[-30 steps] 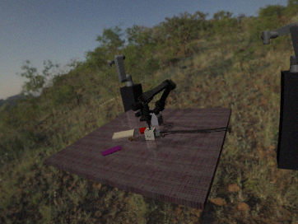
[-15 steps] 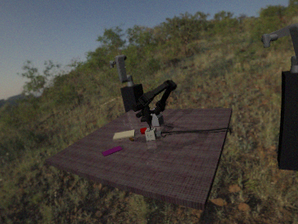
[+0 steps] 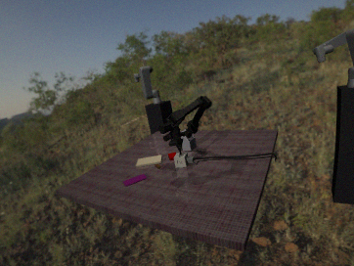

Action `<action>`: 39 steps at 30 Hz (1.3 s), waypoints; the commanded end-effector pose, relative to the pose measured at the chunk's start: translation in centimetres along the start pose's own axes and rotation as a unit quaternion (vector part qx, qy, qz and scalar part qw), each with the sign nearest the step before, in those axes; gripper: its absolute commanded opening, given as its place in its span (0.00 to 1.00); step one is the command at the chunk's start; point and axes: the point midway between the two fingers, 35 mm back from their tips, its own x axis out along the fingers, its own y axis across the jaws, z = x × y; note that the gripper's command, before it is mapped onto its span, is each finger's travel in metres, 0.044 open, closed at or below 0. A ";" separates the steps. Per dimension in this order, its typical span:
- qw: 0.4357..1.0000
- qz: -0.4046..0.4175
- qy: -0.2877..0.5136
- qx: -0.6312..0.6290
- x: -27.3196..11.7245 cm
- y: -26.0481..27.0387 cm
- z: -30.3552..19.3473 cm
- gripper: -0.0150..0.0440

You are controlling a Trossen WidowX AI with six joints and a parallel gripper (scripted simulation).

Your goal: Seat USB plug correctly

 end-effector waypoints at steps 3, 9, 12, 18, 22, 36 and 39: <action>1.000 0.001 0.001 0.001 0.1 0.0 0.0 0.25; 1.000 0.001 0.001 0.001 0.2 0.0 0.0 0.25; 1.000 0.001 0.001 0.001 0.2 0.0 0.0 0.25; 1.000 0.001 0.001 0.001 0.3 0.0 0.0 0.25; 1.000 0.001 0.001 0.001 0.3 0.0 0.0 0.25; 1.000 0.001 0.001 0.001 0.5 0.0 0.0 0.25; 1.000 0.001 0.001 0.001 0.5 0.0 0.0 0.25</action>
